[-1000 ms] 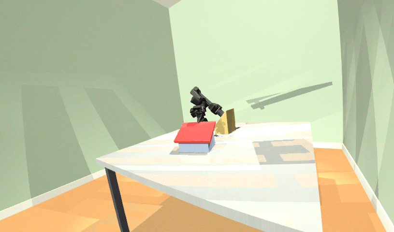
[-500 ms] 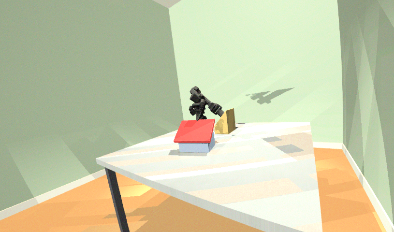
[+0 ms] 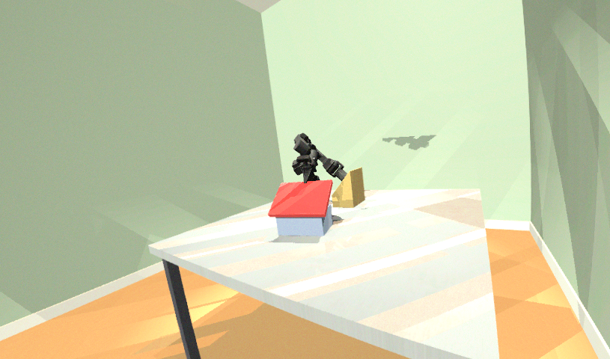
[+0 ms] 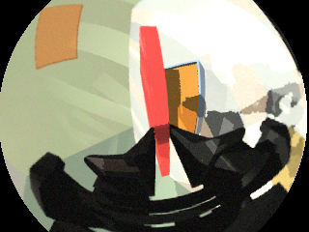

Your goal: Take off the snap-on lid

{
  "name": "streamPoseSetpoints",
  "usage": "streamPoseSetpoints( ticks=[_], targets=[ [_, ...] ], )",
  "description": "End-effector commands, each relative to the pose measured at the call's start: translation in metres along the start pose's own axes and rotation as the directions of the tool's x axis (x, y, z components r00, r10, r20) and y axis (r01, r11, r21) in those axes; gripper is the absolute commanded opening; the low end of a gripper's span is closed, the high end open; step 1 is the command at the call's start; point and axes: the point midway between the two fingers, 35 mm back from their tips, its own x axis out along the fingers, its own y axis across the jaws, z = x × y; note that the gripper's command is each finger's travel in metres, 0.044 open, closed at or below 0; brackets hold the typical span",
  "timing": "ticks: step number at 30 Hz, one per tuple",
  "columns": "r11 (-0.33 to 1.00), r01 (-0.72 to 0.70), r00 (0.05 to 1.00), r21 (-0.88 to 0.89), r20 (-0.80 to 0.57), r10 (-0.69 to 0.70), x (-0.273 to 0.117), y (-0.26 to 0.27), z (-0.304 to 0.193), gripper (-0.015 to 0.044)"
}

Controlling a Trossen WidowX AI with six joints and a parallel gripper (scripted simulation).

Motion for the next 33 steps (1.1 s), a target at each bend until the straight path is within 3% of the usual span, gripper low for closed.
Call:
streamPoseSetpoints(
  ticks=[1, 33],
  targets=[
    [1.000, -0.023, 1.000, 0.014, 0.007, 0.023, -0.006, 0.013, 0.004, 0.0000],
    [1.000, -0.023, 1.000, 0.014, 0.005, 0.023, -0.028, 0.039, 0.004, 0.0000]
  ],
)
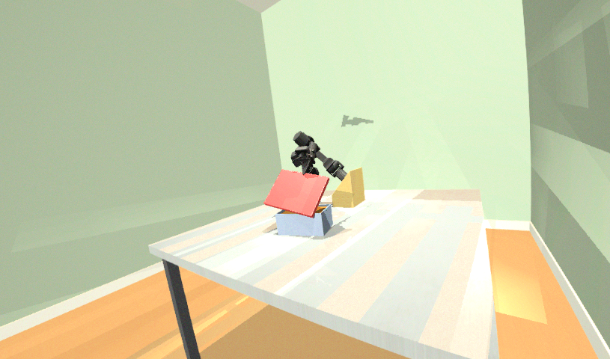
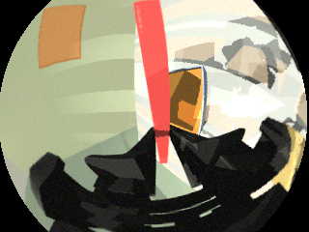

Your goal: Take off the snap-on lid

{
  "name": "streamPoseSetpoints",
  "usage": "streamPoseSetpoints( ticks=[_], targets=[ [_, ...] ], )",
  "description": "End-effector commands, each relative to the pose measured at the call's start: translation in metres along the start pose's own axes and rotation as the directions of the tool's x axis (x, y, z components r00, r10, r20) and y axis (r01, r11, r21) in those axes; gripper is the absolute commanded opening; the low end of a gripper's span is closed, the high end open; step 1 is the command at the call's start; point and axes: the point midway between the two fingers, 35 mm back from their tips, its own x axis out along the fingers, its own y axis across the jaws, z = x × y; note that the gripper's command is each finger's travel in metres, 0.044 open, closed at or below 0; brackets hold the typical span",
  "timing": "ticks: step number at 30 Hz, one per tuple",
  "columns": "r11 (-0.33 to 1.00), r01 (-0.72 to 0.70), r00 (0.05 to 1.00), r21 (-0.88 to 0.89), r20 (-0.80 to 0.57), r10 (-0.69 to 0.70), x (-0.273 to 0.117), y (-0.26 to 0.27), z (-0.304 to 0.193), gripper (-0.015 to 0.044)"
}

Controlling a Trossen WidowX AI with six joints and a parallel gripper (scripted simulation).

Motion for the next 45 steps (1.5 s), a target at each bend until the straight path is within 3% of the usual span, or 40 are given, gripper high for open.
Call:
streamPoseSetpoints(
  ticks=[1, 45],
  targets=[
    [1.000, -0.015, 1.000, 0.011, 0.005, 0.015, -0.002, 0.007, 0.003, 0.0000],
    [1.000, -0.016, 1.000, 0.014, 0.002, 0.016, -0.003, -0.001, -0.086, 0.0000]
  ],
)
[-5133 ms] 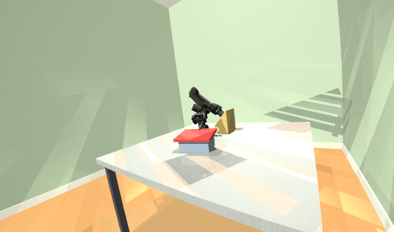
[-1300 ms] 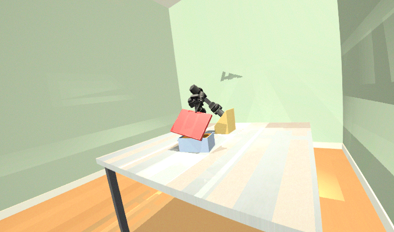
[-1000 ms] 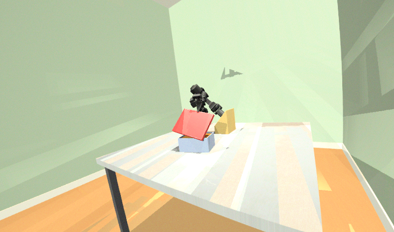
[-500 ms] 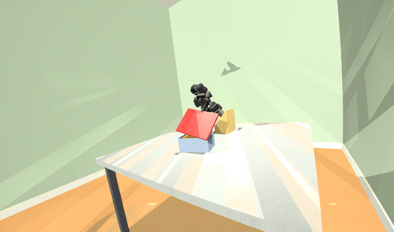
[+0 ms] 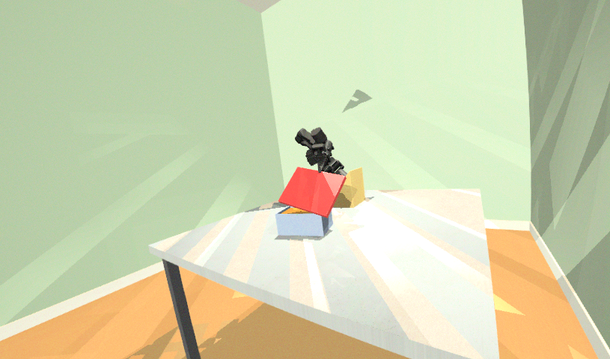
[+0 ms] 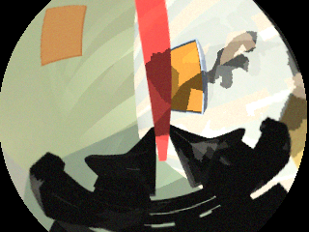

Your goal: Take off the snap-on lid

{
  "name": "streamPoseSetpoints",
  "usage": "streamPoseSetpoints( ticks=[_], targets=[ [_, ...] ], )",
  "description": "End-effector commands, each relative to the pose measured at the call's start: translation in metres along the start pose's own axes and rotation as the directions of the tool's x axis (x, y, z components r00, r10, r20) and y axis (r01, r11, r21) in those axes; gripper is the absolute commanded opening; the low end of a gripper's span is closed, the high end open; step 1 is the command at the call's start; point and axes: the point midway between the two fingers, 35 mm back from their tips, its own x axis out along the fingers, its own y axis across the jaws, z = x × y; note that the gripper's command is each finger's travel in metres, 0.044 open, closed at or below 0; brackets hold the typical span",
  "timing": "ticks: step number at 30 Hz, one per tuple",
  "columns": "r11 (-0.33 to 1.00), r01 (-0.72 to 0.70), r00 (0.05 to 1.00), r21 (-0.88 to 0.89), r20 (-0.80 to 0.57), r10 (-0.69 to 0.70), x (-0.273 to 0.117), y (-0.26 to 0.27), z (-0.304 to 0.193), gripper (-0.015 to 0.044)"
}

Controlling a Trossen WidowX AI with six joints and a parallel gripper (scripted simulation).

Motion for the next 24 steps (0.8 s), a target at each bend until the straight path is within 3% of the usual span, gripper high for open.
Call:
streamPoseSetpoints(
  ticks=[1, 24],
  targets=[
    [1.000, -0.001, 1.000, -0.002, -0.004, 0.001, -0.001, -0.001, -0.011, 0.0000],
    [1.000, -0.001, 1.000, 0.000, -0.006, 0.001, -0.003, -0.002, -0.057, 0.0000]
  ],
)
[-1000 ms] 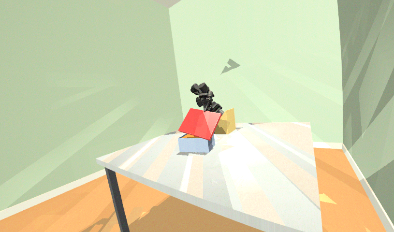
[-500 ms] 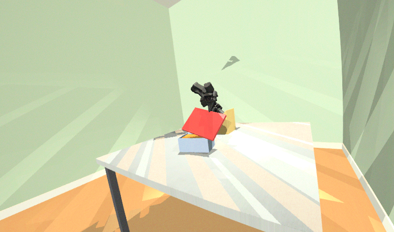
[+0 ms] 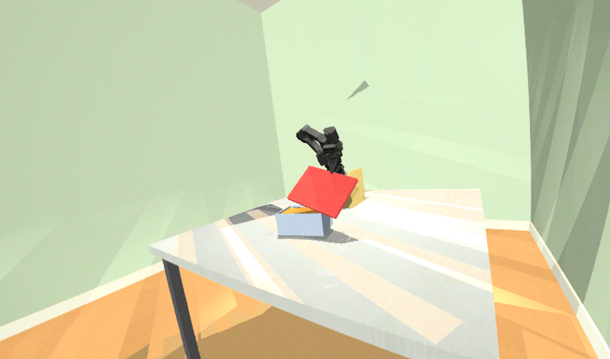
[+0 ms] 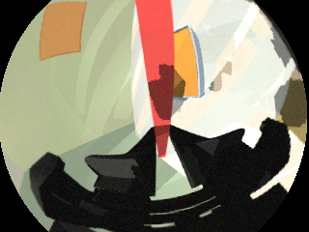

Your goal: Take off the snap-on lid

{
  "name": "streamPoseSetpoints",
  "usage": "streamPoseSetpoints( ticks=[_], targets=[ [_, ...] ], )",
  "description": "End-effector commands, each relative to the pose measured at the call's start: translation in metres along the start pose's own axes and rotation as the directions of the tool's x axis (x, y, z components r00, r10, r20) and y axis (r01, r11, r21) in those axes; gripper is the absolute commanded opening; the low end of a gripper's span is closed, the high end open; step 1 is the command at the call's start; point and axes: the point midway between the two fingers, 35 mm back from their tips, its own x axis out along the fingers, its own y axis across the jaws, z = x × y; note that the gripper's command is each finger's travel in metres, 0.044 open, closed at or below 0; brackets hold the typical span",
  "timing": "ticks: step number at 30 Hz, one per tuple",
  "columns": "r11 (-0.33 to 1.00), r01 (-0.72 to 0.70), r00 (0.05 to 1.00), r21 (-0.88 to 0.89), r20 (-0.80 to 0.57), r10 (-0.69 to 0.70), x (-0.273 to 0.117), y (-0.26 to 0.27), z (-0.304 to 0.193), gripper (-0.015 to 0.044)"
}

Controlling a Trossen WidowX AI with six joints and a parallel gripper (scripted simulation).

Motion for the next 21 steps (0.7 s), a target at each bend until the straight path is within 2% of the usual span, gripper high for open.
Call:
streamPoseSetpoints(
  ticks=[1, 21],
  targets=[
    [1.000, -0.016, 1.000, 0.013, 0.001, 0.016, -0.002, 0.007, -0.009, 0.0000],
    [1.000, -0.017, 1.000, 0.016, -0.001, 0.017, -0.004, 0.007, -0.049, 0.0000]
  ],
)
